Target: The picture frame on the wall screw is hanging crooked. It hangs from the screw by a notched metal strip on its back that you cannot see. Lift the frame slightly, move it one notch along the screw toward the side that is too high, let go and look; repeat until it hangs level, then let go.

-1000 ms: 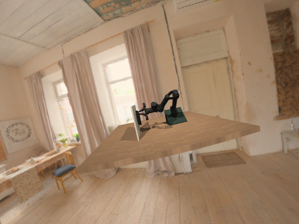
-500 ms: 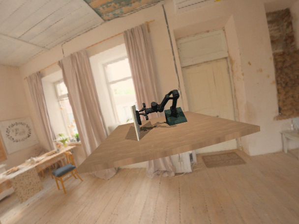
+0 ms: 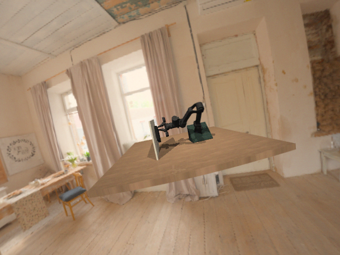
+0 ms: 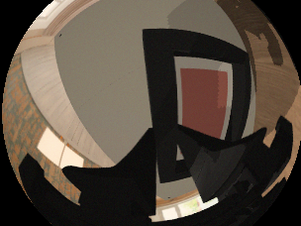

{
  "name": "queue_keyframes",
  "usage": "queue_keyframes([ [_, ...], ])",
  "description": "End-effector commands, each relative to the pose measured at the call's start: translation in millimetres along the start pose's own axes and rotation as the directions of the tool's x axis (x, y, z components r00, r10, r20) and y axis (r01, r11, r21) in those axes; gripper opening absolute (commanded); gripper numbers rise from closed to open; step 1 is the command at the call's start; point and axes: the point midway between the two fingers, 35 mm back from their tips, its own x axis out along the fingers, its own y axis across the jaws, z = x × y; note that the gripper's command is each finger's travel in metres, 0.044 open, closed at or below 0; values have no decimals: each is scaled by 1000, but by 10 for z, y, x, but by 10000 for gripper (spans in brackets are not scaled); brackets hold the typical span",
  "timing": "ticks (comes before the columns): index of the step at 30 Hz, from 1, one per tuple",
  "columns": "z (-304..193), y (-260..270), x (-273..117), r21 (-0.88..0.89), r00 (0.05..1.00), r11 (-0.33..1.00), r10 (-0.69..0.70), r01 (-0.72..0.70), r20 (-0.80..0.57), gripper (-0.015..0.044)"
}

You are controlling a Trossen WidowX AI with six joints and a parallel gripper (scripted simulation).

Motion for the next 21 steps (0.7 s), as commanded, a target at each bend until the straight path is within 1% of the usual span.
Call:
queue_keyframes([
  [1,-53,38,4,-7,1000,1000,16,-16,-13,0],
  [21,-98,50,4,-7,1000,1000,16,-16,-13,0],
])
